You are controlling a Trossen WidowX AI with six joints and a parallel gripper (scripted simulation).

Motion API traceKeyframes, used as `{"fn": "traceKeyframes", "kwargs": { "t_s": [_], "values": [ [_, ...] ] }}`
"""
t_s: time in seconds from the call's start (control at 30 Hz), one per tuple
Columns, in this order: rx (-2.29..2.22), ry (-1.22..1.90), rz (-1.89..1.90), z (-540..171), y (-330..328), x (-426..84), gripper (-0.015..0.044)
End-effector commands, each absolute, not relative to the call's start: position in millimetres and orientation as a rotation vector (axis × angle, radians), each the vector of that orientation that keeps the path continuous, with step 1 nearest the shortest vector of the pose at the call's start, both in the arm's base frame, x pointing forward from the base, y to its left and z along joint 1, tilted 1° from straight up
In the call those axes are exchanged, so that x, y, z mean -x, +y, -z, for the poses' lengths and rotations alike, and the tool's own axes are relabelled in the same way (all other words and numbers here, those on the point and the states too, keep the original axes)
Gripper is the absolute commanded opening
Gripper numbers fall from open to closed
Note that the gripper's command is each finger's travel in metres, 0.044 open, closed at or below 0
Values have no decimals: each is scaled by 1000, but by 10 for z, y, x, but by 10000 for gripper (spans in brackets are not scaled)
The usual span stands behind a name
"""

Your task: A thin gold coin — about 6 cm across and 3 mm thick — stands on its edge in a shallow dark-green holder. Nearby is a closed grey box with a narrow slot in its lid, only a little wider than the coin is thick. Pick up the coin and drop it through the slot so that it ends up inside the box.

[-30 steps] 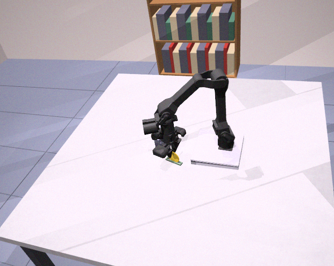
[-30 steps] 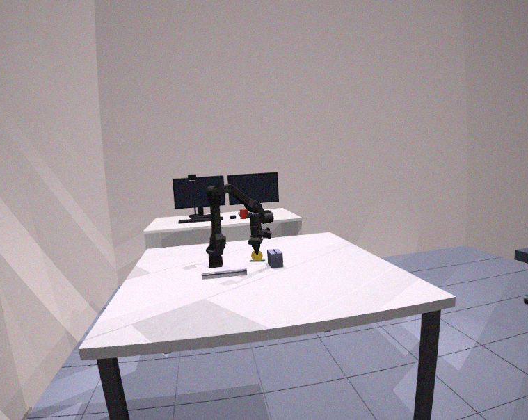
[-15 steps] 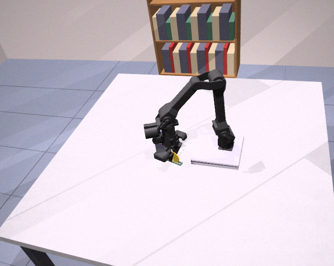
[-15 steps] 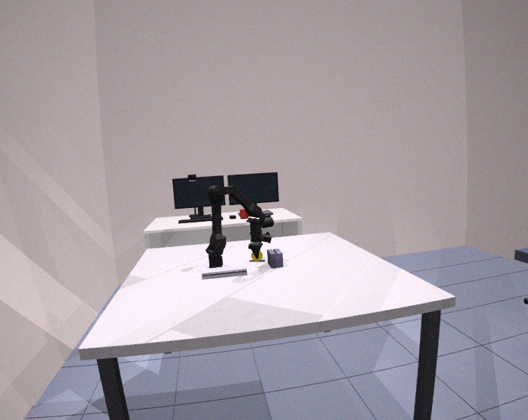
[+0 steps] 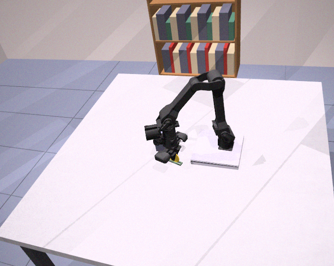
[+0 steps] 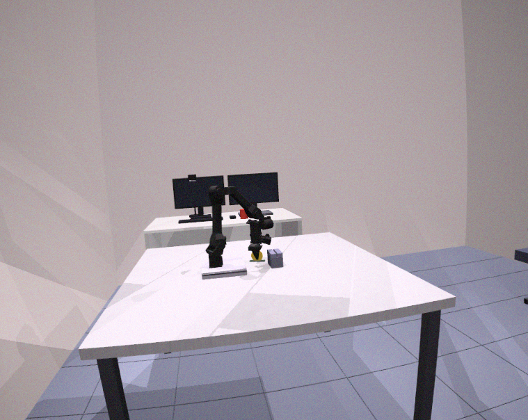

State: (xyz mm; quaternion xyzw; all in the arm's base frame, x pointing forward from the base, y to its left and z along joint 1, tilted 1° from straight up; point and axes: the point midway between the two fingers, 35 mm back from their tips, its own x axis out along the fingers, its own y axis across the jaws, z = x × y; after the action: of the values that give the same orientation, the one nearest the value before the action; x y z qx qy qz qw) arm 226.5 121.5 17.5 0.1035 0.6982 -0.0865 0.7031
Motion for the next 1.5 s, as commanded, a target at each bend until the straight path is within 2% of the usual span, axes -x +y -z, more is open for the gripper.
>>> {"fn": "traceKeyframes", "kwargs": {
  "t_s": [0.0,1.47],
  "values": [
    [-233,1555,195,-168,1215,-2259,0],
    [-233,1555,195,-1122,1196,-2250,0]
  ]
}}
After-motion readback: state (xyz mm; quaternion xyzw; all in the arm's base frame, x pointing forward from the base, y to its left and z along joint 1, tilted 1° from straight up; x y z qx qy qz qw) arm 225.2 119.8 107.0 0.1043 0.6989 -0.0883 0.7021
